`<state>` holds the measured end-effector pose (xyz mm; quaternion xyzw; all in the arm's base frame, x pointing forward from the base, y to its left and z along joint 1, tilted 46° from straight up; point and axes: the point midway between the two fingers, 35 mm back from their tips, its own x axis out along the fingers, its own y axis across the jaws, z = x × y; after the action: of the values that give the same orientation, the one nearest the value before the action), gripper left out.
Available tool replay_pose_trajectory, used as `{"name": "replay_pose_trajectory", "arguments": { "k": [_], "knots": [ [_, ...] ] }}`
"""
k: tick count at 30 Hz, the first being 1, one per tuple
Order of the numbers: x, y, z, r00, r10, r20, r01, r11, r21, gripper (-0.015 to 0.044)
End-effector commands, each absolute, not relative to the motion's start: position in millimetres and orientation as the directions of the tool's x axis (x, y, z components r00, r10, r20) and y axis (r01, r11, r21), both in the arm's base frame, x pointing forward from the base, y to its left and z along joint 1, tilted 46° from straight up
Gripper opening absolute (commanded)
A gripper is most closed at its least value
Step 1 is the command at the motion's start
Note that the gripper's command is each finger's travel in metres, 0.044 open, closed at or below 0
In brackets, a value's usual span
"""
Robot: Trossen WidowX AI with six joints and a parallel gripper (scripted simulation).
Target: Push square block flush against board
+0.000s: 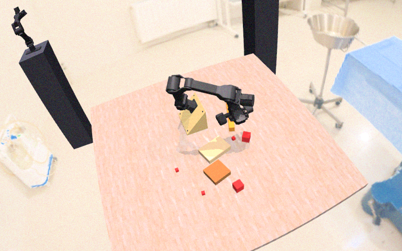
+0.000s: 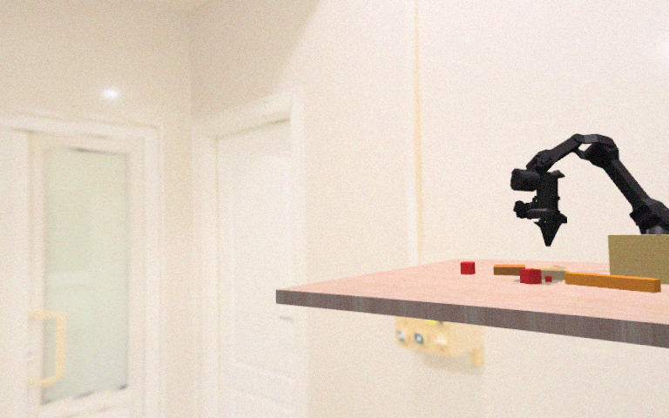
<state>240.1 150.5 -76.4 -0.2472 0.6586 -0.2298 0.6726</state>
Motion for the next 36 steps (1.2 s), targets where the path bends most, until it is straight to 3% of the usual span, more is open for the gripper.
{"name": "replay_pose_trajectory", "arguments": {
  "k": [1, 10, 15, 36],
  "knots": [
    [279, 115, -89, 0.035, -0.691, -0.722, -0.029, 0.721, -0.692, 0.0000],
    [287, 105, -94, 0.034, -0.704, -0.710, -0.031, 0.709, -0.705, 0.0000],
    [289, 68, -130, 0.033, -0.706, -0.708, -0.030, 0.707, -0.707, 0.0000],
    [273, 70, -132, 0.033, -0.704, -0.709, -0.032, 0.709, -0.705, 0.0000]
  ]
}}
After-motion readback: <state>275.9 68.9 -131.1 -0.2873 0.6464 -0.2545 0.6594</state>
